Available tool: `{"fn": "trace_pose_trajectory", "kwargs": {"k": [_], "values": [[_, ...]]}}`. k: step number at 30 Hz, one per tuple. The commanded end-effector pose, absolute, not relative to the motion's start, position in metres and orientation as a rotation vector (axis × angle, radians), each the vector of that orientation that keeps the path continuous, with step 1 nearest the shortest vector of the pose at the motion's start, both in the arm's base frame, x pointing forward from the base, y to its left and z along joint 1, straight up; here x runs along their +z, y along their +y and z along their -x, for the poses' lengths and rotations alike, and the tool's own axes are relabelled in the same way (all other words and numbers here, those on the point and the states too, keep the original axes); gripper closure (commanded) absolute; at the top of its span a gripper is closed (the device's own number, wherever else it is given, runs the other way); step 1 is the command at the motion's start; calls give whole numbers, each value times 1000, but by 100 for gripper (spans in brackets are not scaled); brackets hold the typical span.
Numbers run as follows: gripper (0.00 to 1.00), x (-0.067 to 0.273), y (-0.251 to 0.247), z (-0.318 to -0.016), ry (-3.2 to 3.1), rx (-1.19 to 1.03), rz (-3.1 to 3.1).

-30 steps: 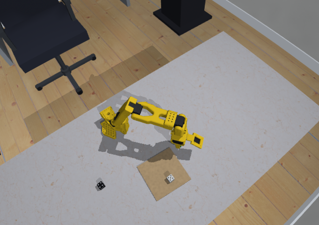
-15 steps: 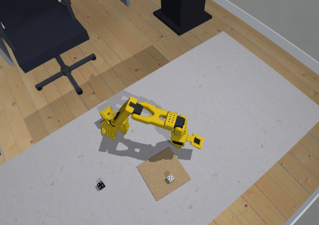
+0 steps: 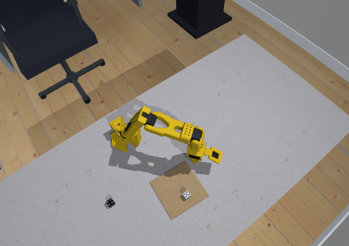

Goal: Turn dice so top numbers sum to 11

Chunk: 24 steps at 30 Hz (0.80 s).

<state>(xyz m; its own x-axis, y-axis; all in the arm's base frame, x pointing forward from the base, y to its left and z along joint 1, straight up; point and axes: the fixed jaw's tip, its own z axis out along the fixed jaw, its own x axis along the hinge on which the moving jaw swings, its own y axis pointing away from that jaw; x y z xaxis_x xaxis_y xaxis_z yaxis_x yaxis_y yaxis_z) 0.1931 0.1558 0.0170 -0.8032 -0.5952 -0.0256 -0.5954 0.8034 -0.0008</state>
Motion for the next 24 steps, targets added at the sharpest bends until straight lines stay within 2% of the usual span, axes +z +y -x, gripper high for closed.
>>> {"fn": "trace_pose_trajectory", "kwargs": {"k": [1,24], "values": [[100,22,160,-195,2931,30,967],[100,15,160,-195,2931,30,967]]}}
